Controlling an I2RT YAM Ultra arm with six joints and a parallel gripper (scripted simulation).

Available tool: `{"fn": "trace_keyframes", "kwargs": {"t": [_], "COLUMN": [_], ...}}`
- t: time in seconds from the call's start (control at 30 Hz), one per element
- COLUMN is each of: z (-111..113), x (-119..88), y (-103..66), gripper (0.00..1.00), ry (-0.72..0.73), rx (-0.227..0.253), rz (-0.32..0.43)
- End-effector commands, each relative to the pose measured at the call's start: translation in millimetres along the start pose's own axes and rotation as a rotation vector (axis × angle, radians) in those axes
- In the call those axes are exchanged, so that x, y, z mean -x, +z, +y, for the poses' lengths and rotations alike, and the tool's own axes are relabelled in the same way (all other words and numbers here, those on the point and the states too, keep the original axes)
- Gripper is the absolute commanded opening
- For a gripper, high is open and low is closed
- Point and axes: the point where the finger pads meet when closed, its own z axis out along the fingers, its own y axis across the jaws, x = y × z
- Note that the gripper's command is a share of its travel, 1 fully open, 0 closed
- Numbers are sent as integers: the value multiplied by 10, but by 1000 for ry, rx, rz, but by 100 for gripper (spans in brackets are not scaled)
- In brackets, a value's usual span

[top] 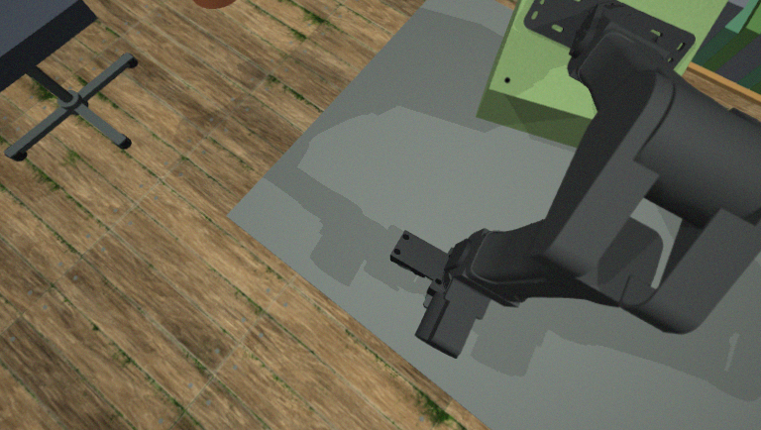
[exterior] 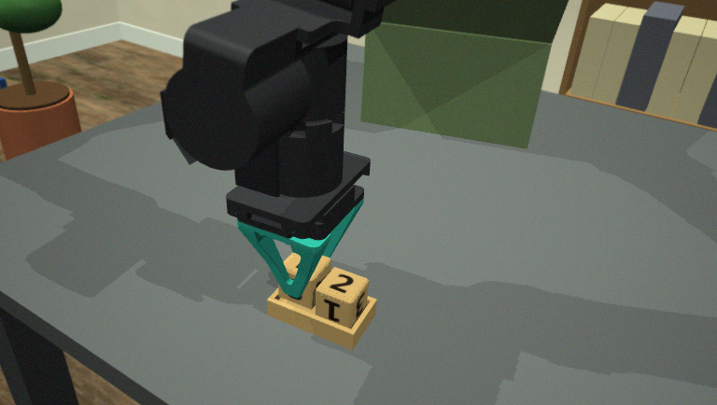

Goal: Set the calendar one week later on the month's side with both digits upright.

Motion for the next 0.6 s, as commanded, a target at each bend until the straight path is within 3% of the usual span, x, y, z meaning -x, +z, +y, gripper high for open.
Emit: {"fn": "trace_keyframes", "kwargs": {"t": [0.0, 0.57], "z": [16, 15], "x": [18, 19], "y": [3, 56], "gripper": [27, 27], "ry": [1, 1], "rx": [4, 4], "rz": [-9, -9]}}
